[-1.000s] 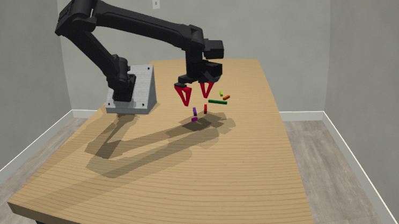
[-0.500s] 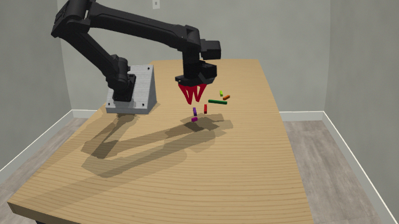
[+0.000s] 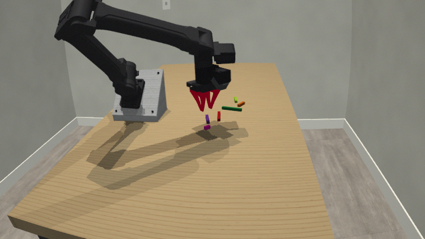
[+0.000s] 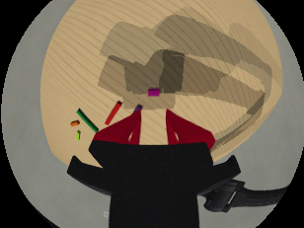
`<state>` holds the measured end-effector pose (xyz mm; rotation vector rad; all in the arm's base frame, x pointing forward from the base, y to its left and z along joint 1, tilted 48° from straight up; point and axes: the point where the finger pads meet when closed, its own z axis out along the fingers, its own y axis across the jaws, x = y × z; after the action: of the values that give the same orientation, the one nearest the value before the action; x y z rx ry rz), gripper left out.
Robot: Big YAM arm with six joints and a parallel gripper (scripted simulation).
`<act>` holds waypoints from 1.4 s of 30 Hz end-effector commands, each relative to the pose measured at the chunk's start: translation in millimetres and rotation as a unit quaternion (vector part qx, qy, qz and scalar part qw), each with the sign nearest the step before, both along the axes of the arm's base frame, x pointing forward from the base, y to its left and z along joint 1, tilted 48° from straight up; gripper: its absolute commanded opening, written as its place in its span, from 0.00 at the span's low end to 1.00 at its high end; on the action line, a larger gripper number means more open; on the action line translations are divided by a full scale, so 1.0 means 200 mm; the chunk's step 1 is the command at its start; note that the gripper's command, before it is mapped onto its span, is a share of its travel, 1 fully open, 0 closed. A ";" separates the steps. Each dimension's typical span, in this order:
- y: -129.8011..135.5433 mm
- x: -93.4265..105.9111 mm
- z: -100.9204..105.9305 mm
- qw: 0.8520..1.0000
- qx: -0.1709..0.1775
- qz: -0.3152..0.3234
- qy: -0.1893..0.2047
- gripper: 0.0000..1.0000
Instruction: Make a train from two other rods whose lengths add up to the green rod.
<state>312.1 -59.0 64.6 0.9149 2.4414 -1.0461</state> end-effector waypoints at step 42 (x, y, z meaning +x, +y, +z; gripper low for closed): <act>-0.11 0.01 -0.09 1.000 -0.002 -0.001 0.002 0.33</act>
<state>312.6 -75.8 51.8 0.9303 2.4382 -1.0474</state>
